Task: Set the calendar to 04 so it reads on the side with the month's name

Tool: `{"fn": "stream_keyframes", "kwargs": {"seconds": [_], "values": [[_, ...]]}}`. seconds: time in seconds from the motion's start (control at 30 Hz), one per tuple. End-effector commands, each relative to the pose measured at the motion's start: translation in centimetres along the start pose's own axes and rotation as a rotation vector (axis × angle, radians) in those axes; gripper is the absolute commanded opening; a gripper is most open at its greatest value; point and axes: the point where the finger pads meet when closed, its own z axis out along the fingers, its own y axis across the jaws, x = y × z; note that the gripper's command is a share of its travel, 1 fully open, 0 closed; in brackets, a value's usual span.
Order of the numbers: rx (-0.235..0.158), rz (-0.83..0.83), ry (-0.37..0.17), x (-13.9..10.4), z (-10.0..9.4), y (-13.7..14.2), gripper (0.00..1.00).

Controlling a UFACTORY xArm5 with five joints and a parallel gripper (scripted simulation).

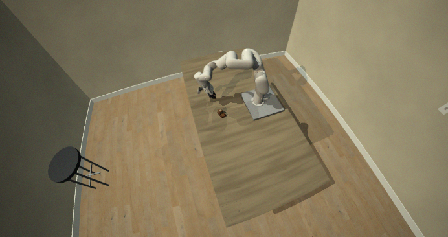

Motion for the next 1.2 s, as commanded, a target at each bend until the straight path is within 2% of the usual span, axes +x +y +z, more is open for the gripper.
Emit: {"fn": "stream_keyframes", "kwargs": {"seconds": [0.0,0.07,0.13,0.2,0.27,1.17], "values": [[0.001,0.0,-0.077,0.23,-0.15,-0.01,0.29],[0.001,0.0,-0.111,0.32,-0.13,-0.02,0.29],[0.001,0.0,-0.111,0.32,-0.13,-0.02,0.29],[0.001,0.0,-0.17,0.43,-0.12,-0.03,0.29],[0.001,0.0,-0.204,0.47,-0.11,-0.04,0.29],[0.002,0.0,-0.206,0.67,0.35,-0.01,0.29]]}}
